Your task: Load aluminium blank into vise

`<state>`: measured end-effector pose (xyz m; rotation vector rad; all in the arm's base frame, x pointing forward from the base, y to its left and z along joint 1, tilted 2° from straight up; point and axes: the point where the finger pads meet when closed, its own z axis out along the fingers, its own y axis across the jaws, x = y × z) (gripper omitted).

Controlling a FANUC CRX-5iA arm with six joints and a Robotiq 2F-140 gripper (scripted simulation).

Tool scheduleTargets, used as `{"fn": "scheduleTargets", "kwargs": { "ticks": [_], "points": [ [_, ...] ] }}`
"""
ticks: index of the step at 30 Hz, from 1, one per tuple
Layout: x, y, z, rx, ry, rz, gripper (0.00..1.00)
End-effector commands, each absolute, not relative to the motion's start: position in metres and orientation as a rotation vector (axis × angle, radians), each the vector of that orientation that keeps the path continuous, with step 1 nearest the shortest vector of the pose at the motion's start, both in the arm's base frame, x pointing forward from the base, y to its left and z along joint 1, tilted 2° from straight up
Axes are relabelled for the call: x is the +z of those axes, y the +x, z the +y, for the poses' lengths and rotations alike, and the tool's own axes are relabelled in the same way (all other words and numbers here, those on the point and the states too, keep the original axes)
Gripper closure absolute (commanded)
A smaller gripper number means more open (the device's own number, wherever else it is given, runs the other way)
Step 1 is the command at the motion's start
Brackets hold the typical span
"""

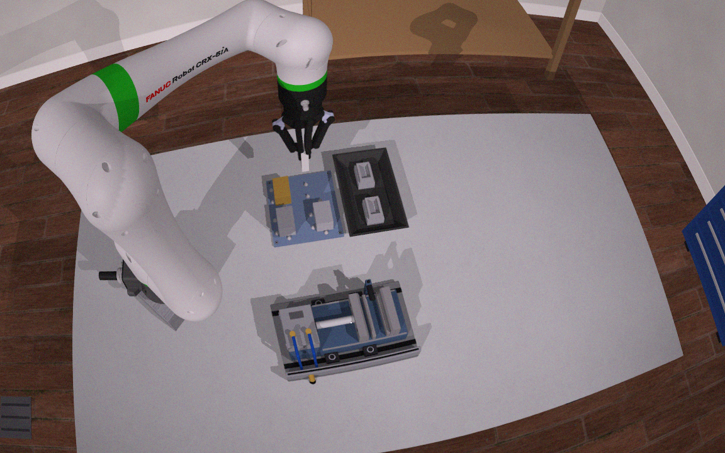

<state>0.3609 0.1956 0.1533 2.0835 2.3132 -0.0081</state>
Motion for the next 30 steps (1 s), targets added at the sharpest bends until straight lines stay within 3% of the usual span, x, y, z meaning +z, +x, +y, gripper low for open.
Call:
{"fn": "scheduleTargets", "kwargs": {
  "ticks": [1,6,7,30],
  "points": [
    [0.149,0.326,0.172,0.002,2.081,2.309,1.00],
    [0.142,0.308,0.158,0.002,2.081,2.309,1.00],
    [0.142,0.308,0.158,0.002,2.081,2.309,0.60],
    [0.142,0.308,0.158,0.002,2.081,2.309,0.60]
  ]
}}
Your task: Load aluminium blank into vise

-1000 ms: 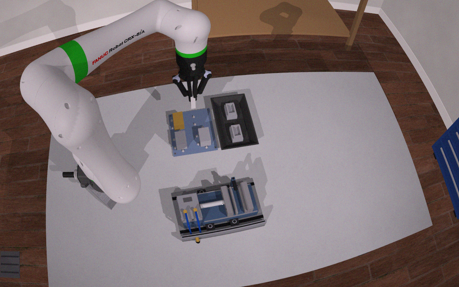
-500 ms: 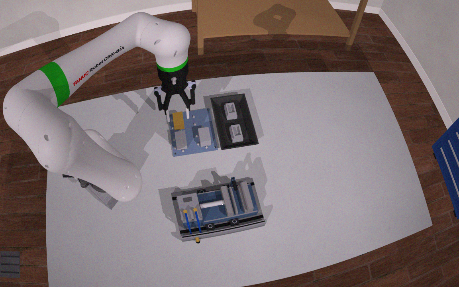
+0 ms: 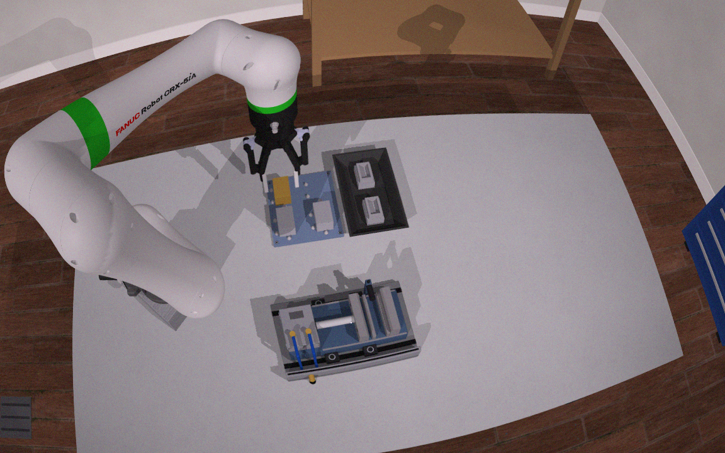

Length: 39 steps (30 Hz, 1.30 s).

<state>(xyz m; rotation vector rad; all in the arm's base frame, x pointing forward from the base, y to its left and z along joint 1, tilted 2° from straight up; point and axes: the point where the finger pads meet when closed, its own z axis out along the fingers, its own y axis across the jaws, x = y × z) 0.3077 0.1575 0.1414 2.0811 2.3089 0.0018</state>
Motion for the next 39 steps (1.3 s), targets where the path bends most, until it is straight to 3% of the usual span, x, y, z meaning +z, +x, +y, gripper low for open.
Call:
{"fn": "scheduleTargets", "kwargs": {
  "ticks": [1,22,39],
  "points": [
    [0.142,0.308,0.158,0.002,2.081,2.309,0.60],
    [0.136,0.308,0.158,0.002,2.081,2.309,0.60],
    [0.093,0.309,0.157,0.002,2.081,2.309,0.60]
  ]
}}
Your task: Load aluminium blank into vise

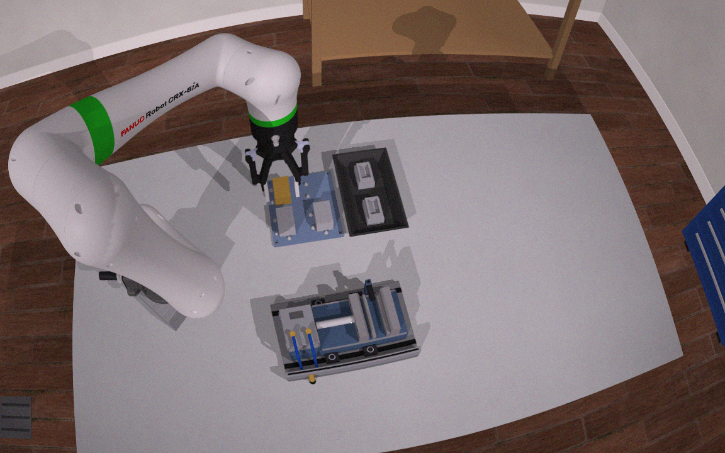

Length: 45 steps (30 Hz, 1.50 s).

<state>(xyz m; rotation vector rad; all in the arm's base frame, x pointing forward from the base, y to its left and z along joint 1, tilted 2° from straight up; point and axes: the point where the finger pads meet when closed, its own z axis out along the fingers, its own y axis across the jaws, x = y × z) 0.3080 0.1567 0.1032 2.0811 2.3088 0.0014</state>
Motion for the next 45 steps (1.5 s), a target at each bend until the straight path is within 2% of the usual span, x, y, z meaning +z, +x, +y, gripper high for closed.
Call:
{"fn": "scheduleTargets", "kwargs": {
  "ticks": [1,24,45],
  "points": [
    [0.089,0.309,0.157,0.002,2.081,2.309,0.60],
    [0.017,0.310,0.156,0.002,2.081,2.309,0.60],
    [0.009,0.310,0.155,0.002,2.081,2.309,0.60]
  ]
}}
